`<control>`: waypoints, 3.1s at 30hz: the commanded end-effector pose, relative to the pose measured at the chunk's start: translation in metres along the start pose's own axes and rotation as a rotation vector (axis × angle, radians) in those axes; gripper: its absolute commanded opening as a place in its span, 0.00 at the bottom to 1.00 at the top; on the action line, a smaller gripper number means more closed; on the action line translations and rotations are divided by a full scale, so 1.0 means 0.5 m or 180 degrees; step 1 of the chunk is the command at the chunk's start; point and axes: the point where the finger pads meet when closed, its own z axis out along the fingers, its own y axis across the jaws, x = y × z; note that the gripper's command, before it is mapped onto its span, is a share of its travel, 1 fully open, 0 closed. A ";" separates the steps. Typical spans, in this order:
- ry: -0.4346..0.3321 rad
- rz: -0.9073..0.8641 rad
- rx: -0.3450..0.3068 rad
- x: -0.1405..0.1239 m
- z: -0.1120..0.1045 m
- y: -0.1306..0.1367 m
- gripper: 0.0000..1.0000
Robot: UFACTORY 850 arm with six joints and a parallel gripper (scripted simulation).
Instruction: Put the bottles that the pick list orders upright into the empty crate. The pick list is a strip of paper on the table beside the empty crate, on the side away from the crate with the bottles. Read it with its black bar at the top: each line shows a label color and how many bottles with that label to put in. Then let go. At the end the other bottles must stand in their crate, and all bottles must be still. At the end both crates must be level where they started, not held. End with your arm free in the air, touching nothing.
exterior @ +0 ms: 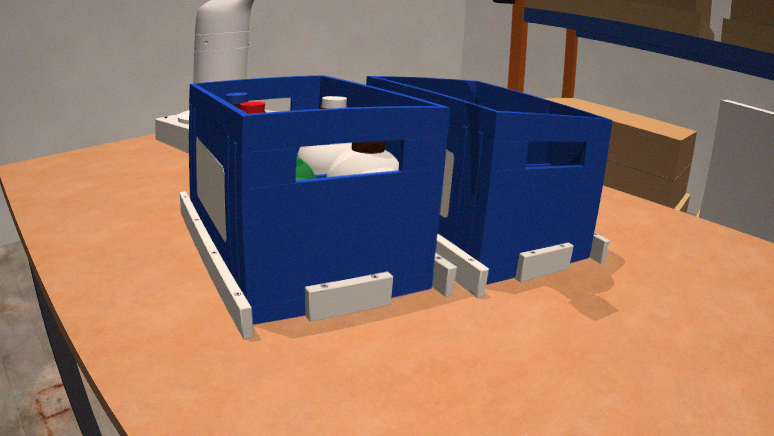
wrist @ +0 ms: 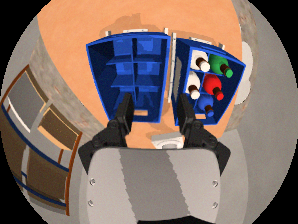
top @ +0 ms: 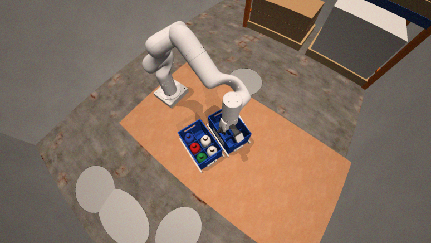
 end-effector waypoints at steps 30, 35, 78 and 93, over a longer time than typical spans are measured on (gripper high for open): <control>0.0008 -0.0001 0.0002 0.028 -0.048 0.289 0.65; 0.0008 -0.0001 0.0001 0.032 -0.056 0.338 0.65; 0.0008 -0.0001 0.0001 0.035 -0.060 0.363 0.65; 0.0008 -0.0001 0.0001 0.035 -0.060 0.363 0.65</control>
